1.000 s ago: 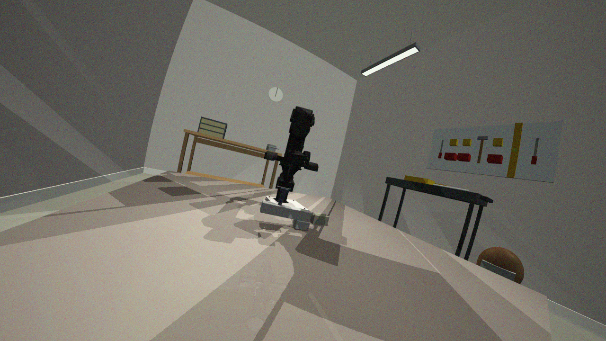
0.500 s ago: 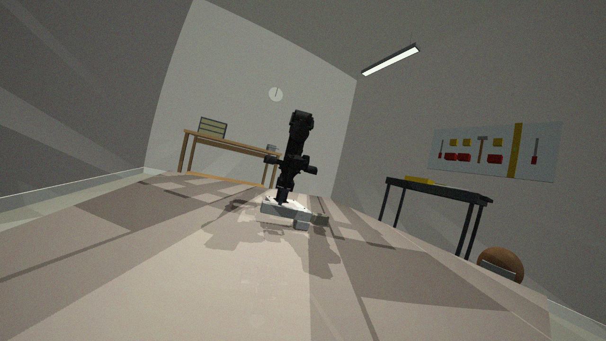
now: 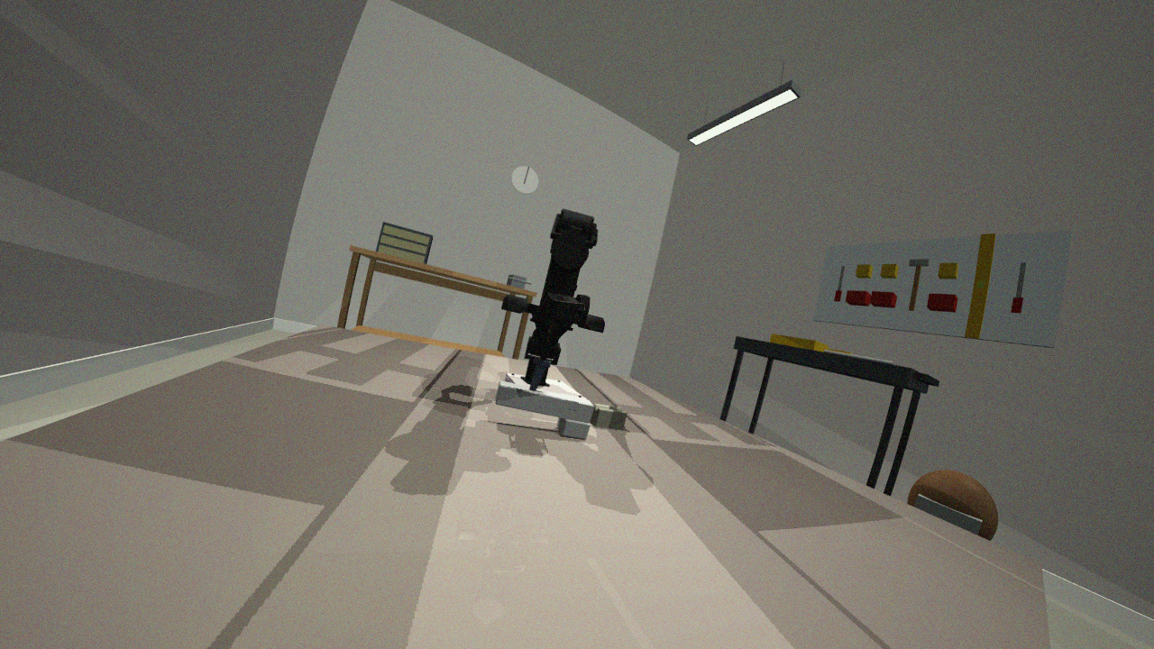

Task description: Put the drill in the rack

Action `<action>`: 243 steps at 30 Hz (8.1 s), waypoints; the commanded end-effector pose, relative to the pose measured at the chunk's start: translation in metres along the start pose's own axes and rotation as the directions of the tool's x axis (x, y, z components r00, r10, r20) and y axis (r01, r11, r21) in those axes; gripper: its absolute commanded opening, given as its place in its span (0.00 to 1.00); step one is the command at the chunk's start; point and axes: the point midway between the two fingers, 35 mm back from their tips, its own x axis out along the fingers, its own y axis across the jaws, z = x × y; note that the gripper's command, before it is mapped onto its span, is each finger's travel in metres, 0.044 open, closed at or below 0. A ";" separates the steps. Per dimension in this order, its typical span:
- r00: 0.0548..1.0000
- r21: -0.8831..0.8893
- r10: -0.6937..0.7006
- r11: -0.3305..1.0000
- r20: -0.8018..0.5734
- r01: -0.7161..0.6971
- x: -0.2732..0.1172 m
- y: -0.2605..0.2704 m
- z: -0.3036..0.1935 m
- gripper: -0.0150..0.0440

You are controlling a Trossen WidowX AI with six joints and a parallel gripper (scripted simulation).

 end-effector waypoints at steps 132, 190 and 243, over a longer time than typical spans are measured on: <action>1.000 -1.000 0.014 -0.002 -0.018 -0.018 0.069 0.158 -0.004 1.00; 1.000 -1.000 0.015 0.001 -0.009 -0.009 0.116 0.145 -0.003 0.28; 1.000 -1.000 0.017 -0.002 -0.016 -0.016 0.118 0.184 -0.004 0.83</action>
